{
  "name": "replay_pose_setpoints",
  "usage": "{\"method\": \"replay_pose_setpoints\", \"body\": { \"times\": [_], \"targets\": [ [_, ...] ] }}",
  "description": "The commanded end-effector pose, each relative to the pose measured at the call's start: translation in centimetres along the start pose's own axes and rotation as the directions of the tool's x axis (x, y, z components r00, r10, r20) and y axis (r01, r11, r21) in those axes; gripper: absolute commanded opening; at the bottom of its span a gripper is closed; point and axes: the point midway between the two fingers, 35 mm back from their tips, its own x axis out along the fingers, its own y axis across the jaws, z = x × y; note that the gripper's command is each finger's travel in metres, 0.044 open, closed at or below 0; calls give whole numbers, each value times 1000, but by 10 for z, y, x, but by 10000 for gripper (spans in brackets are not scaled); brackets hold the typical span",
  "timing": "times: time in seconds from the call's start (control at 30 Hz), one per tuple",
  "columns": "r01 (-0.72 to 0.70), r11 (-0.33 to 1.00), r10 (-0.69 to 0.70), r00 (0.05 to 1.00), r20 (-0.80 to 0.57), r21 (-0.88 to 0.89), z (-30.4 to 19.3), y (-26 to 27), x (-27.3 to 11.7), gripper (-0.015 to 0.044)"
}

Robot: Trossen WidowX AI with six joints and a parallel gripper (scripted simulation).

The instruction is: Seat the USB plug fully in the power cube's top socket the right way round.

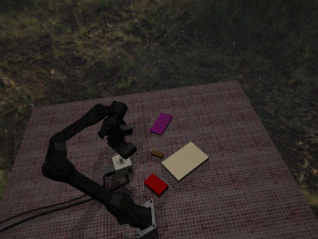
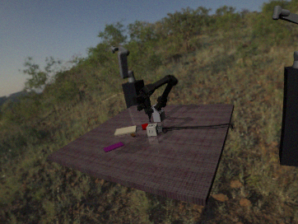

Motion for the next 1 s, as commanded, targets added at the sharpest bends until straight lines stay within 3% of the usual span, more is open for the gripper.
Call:
{"method": "replay_pose_setpoints", "body": {
  "times": [0.0, 0.37, 0.97],
  "targets": [
    [0, 994, 0, 1000, 1, 111, 0, 0, 0, 0],
    [0, 928, 0, 1000, 1, 373, 0, 0, 0, 0],
    [-1, 928, 2, 1000, -1, 373, 0, 0, 1, 0]
  ]
}}
